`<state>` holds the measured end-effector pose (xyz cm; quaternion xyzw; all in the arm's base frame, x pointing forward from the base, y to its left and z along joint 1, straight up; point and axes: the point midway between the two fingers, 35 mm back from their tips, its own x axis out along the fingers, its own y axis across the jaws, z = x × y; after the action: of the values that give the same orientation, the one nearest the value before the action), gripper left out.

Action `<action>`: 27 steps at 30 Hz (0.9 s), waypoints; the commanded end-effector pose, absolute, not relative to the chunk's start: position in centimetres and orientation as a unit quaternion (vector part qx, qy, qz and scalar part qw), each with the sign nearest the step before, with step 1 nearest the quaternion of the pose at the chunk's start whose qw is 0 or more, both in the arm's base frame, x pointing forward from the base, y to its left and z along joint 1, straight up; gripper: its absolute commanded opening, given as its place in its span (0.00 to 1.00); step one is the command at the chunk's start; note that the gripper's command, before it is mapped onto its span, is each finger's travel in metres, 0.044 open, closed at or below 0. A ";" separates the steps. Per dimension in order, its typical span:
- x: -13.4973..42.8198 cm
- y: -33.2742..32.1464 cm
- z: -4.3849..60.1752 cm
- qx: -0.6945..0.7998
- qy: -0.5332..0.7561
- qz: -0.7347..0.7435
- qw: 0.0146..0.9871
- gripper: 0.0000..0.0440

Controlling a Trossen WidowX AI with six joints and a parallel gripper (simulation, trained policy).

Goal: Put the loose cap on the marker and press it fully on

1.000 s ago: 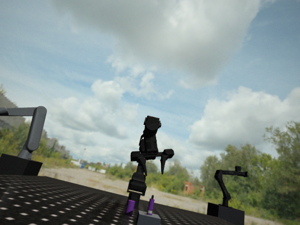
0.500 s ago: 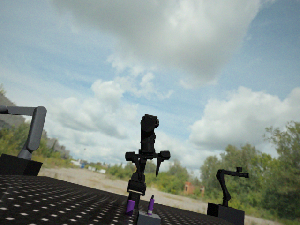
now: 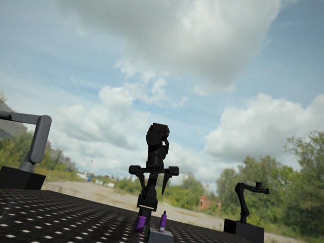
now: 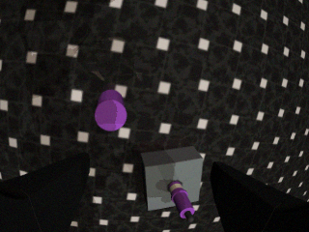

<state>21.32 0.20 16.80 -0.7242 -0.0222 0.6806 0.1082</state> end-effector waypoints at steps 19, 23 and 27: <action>22.6 -2.0 13.0 -0.676 0.020 0.731 0.089 0.71; 22.6 -2.2 12.2 -0.666 0.023 0.741 0.085 0.71; 22.4 -2.2 11.3 -0.656 0.025 0.750 0.080 0.70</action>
<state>22.65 -2.19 12.09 -0.6661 0.0251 0.7407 0.0839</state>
